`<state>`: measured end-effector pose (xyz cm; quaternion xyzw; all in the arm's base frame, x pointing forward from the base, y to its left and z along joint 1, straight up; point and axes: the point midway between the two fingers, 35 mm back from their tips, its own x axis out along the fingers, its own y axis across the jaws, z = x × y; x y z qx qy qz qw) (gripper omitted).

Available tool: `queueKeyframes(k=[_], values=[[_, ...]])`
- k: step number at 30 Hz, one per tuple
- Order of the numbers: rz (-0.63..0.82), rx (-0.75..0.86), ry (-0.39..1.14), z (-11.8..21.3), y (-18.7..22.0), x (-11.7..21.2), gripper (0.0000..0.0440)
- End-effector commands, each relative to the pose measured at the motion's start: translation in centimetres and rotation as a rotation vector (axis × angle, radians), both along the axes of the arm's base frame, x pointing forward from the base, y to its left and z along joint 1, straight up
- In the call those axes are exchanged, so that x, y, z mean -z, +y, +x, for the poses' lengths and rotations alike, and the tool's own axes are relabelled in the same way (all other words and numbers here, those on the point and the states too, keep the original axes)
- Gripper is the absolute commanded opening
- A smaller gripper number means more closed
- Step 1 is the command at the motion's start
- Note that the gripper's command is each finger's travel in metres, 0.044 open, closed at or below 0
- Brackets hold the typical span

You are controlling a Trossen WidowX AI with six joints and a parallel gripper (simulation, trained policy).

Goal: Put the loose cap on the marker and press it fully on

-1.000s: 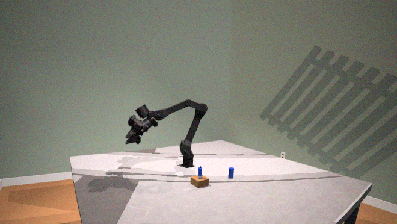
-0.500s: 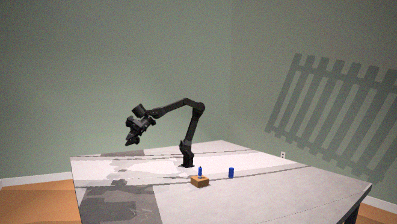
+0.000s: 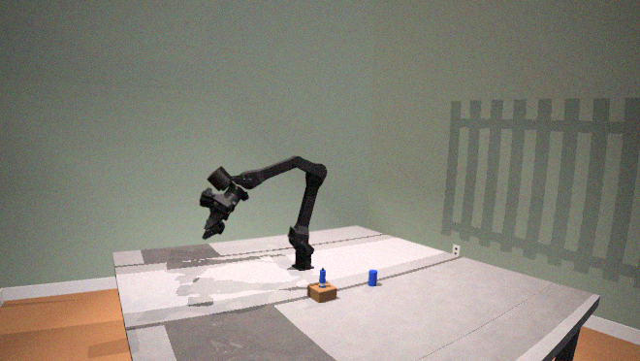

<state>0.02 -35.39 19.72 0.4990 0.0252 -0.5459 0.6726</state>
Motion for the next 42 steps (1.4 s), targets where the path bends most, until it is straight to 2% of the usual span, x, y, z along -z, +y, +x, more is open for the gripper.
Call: queueKeyframes(k=[1, 42], values=[[0.017, -0.018, 0.007, 0.6, -0.1, 0.2, 0.0314], [0.197, -0.262, 0.068, 11.6, -0.3, 0.7, 0.0318]])
